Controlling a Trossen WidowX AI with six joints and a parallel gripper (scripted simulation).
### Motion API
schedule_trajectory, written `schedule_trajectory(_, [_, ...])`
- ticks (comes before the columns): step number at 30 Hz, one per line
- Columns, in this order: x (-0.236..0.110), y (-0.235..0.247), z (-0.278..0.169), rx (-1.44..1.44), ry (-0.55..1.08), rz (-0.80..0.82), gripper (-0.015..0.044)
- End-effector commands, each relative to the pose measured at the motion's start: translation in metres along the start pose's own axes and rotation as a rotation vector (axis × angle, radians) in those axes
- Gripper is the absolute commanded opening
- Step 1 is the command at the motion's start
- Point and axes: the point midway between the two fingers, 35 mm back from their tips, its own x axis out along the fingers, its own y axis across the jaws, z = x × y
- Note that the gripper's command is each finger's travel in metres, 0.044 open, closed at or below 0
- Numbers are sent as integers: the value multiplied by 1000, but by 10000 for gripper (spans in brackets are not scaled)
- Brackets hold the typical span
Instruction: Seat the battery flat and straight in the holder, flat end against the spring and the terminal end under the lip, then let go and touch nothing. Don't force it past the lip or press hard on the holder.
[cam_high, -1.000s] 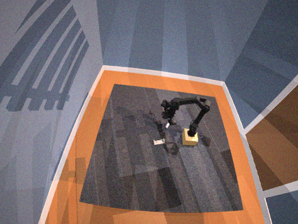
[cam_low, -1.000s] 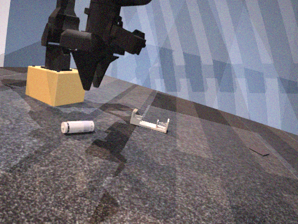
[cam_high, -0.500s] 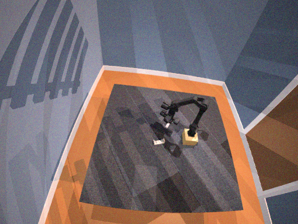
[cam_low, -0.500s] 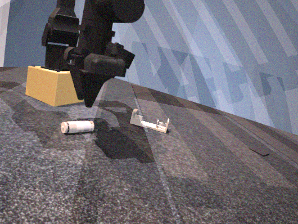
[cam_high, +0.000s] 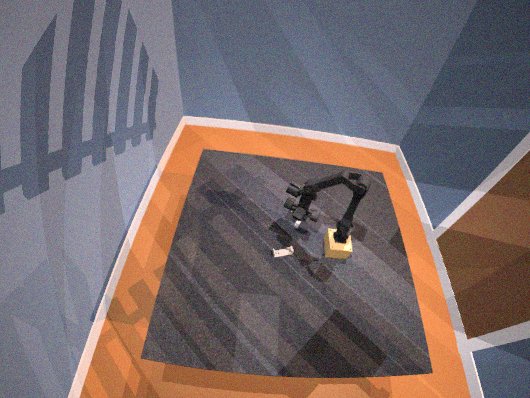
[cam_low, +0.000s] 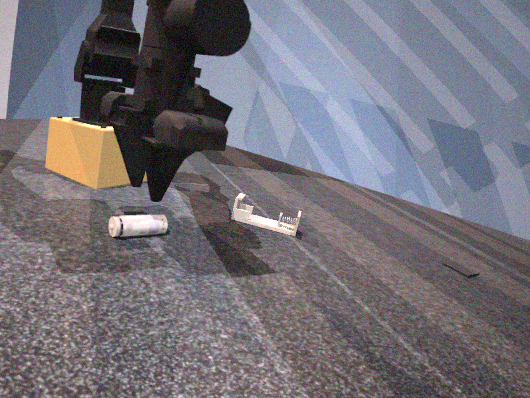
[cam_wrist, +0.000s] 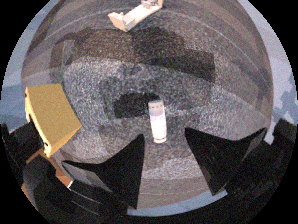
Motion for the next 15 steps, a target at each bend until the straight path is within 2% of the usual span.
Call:
schedule_trajectory(1, [9,3,0,-7,3,14,235])
schedule_trajectory(15, [32,3,-1,-7,3,14,235])
